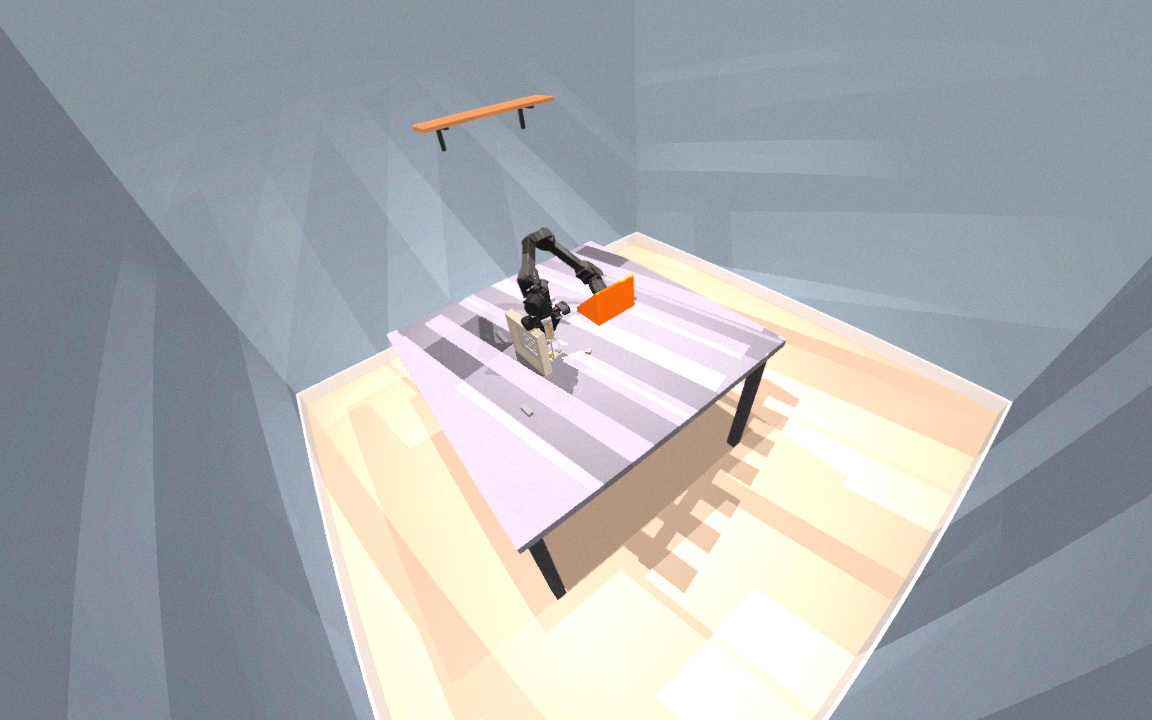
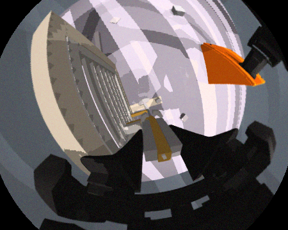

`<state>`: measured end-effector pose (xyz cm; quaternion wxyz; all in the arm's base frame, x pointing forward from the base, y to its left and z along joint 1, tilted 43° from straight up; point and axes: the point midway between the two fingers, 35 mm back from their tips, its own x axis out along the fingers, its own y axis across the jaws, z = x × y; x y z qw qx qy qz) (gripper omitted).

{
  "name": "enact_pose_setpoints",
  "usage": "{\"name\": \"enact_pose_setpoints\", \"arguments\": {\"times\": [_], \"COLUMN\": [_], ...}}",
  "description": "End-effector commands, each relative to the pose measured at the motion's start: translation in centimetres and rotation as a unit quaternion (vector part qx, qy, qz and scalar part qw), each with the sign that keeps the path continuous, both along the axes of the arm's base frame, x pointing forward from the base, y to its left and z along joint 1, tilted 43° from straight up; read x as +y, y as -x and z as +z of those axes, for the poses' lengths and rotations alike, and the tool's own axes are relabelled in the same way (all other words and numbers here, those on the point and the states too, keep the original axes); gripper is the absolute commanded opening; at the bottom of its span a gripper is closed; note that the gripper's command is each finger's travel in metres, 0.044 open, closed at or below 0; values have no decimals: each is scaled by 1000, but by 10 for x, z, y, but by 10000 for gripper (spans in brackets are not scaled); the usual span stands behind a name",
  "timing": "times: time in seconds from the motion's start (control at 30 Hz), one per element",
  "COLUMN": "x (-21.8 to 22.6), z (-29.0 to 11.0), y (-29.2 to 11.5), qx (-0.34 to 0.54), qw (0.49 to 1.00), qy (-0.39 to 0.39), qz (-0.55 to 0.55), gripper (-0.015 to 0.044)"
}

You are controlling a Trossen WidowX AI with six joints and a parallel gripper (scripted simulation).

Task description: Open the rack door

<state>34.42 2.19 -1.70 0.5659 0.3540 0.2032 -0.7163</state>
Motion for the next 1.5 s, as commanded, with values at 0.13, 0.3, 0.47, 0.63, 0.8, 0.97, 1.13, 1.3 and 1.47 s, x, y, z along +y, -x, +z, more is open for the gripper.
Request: {"name": "enact_pose_setpoints", "arguments": {"times": [0.13,0.3,0.47,0.63,0.8,0.97,1.13,1.3,1.47], "x": [0,0,0,0,0,0,-1,-2,-3], "z": [0,0,0,0,0,1,2,3,5], "y": [-1,-1,-1,-1,-1,1,5,10,17], "qx": [-3,-3,-3,-3,-3,8,45,82,119], "qw": [1000,1000,1000,1000,1000,1000,998,992,984], "qy": [1,1,1,1,1,-1,-7,-13,-19], "qz": [-1,-1,-1,-1,-1,11,52,92,132], "gripper": [150,117,84,50,18,18,18,18,18]}}
